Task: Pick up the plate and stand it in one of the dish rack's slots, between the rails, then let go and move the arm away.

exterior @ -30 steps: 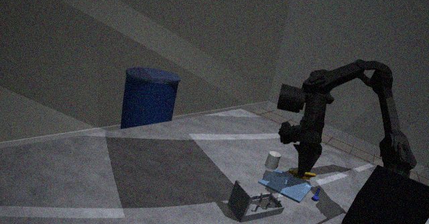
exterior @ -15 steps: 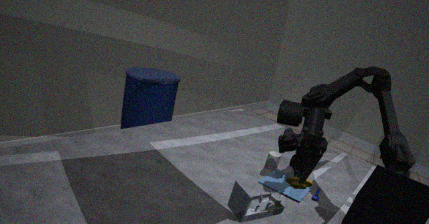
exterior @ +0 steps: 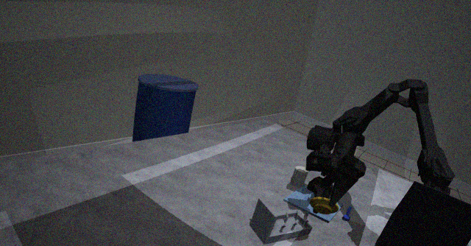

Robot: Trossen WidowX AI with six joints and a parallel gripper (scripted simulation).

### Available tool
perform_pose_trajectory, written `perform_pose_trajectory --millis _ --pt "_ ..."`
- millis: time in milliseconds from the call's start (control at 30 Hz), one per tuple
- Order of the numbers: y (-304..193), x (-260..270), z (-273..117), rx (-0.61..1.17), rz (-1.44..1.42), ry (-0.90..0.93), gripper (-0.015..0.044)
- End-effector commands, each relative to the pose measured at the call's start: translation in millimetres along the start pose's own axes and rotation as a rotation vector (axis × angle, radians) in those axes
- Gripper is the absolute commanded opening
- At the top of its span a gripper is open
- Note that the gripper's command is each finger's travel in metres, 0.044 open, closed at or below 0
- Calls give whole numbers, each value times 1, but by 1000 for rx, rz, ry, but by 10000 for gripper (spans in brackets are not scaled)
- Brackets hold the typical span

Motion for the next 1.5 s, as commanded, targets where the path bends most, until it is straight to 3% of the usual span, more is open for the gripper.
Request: perform_pose_trajectory --millis 0,733,1467 --pt "-3 -1 3 -48 -71 27 0" --pt "-17 -22 8 -384 -523 1 0" --pt "-36 -41 1 -662 -977 -302 0"
Point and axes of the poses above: the point midway between the two fingers, 35 mm back from their tips, its own z axis out along the fingers, its own x axis across the jaws, y = z × x, the point moved 3 cm from there along -z, back along the fingers, and after that the axes turned 5 degrees about -z, right-handed, at the moved point
